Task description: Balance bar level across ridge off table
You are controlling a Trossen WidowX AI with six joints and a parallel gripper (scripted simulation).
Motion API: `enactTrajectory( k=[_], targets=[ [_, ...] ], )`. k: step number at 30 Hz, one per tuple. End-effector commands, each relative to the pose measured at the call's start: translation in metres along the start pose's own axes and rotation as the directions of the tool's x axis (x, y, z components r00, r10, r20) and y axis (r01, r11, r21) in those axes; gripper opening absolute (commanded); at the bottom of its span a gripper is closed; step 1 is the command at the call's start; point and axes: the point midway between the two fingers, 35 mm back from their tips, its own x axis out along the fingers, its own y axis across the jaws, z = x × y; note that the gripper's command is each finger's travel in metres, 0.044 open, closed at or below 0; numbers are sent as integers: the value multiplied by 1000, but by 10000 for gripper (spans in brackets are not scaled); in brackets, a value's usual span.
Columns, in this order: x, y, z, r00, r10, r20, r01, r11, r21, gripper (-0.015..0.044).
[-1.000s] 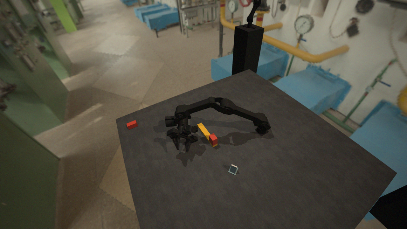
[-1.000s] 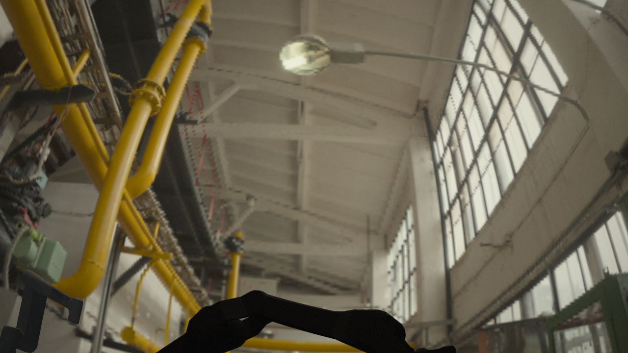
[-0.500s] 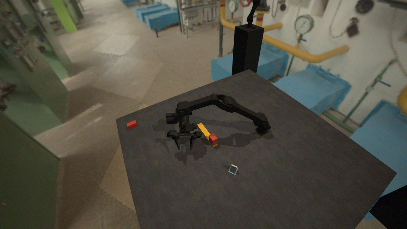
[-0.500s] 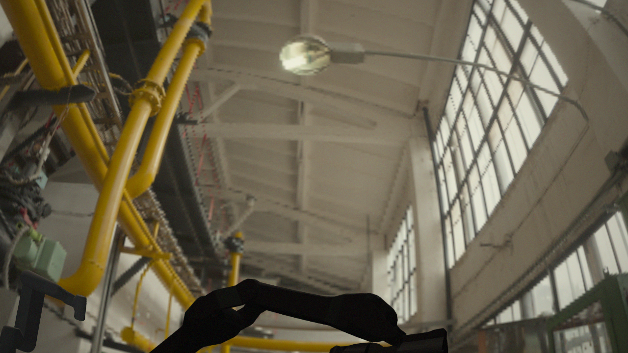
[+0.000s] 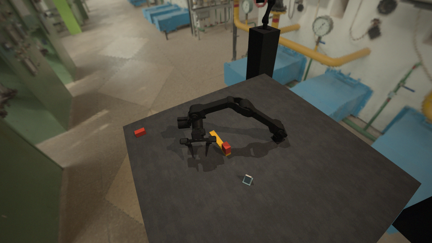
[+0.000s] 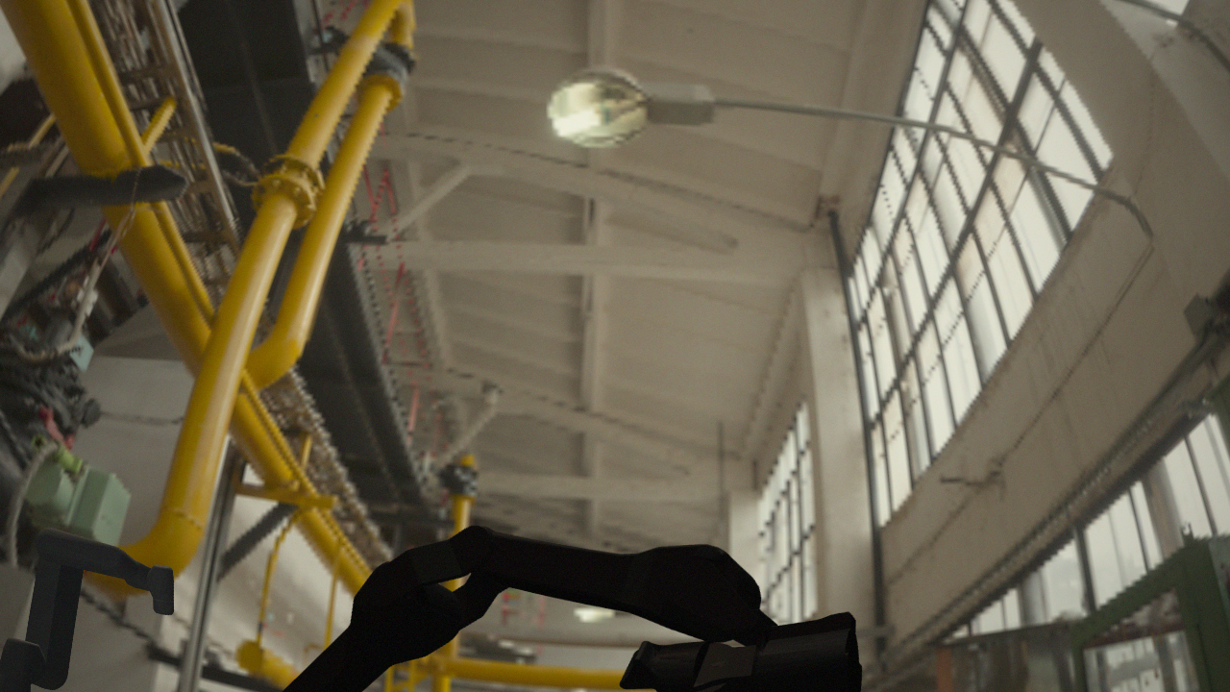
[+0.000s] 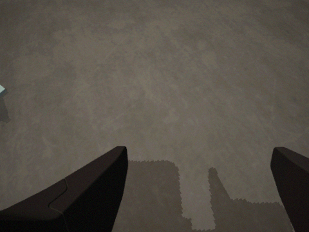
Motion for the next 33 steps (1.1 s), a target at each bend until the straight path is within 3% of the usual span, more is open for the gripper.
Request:
enactTrajectory(
  k=[1,16,33],
  targets=[
    [-4,5,2,999,3,-37,1,995,96,315],
    [-17,21,-2,980,12,-197,91,859,503,315],
    [-37,39,-7,928,17,-372,312,511,801,315]
  ],
)
